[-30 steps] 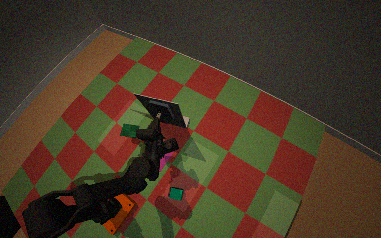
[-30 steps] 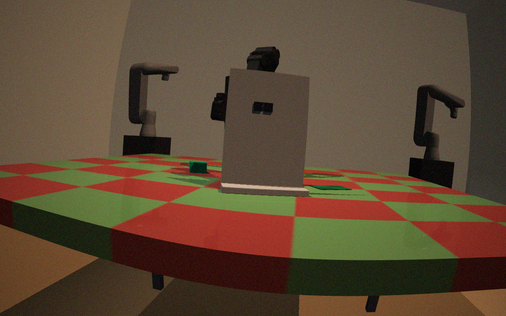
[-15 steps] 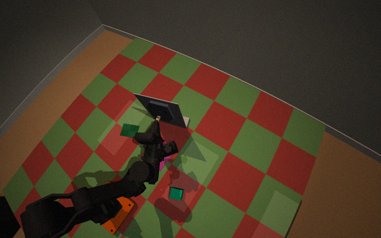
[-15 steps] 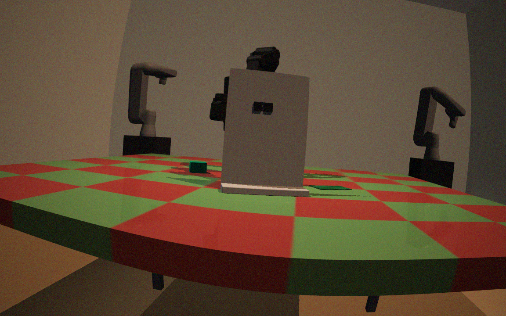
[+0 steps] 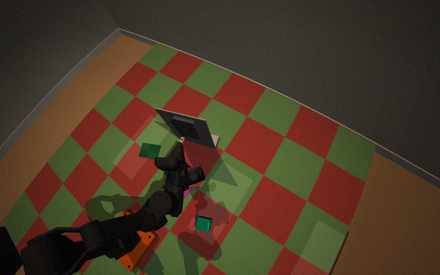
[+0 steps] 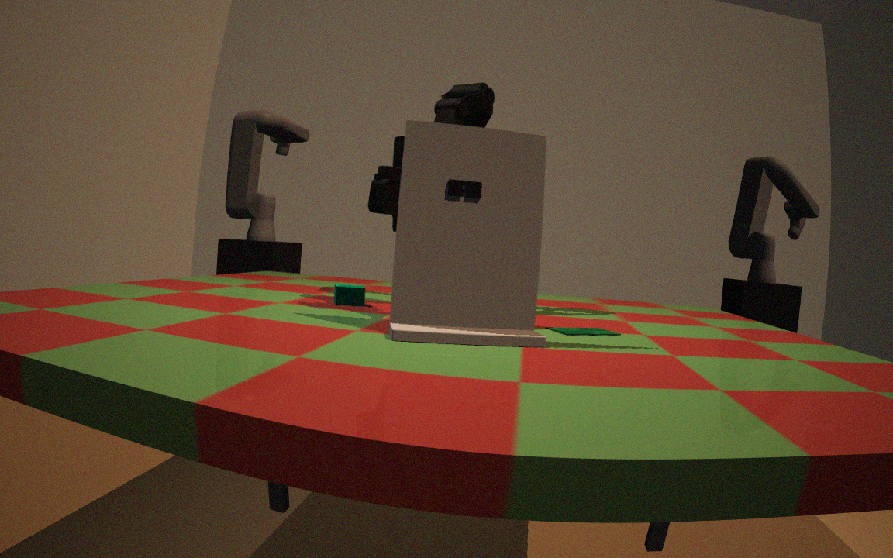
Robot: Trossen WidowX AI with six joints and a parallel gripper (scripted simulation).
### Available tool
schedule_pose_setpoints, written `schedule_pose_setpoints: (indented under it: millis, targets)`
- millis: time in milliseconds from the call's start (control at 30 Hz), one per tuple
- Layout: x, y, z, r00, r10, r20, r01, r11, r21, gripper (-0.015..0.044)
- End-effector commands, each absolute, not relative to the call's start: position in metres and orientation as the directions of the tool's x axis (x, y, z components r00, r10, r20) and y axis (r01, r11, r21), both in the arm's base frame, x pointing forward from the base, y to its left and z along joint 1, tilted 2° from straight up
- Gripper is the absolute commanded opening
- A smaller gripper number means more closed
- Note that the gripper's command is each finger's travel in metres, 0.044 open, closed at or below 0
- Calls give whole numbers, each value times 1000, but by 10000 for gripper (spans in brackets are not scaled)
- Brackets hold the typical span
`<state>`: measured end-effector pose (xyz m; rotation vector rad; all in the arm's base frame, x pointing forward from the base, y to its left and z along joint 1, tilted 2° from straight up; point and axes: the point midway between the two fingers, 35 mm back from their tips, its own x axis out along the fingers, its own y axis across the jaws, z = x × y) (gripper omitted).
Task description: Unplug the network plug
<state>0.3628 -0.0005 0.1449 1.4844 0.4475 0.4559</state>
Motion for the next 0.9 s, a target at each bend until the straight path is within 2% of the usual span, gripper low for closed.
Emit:
schedule_pose_setpoints:
  millis: [0,867]
  targets:
    - [358,-1,144,835,550,-7,-15,37,999,0]
    - [342,-11,144,835,550,-9,-14,37,999,0]
